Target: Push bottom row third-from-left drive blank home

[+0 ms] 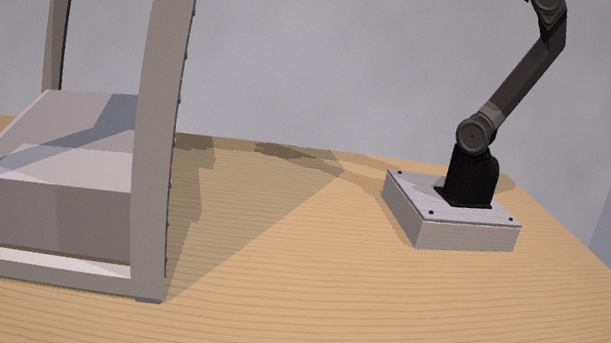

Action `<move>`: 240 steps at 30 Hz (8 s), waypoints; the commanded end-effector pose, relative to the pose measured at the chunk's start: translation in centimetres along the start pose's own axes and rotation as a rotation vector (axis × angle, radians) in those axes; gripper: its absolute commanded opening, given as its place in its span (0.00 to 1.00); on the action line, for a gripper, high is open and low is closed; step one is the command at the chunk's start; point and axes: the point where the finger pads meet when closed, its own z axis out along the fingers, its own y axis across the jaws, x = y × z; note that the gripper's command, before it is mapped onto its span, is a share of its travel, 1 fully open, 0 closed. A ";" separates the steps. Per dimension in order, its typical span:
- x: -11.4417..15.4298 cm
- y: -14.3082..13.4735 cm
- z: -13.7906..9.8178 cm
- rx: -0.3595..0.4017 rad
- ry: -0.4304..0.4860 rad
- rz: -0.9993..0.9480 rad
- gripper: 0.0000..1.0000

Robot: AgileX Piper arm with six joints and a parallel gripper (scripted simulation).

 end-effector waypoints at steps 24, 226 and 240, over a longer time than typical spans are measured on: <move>0.0 -0.2 0.0 0.003 0.000 -0.002 1.00; -6.9 3.2 12.5 0.003 0.000 -0.002 0.00; -6.9 3.2 12.7 0.003 0.000 -0.002 0.00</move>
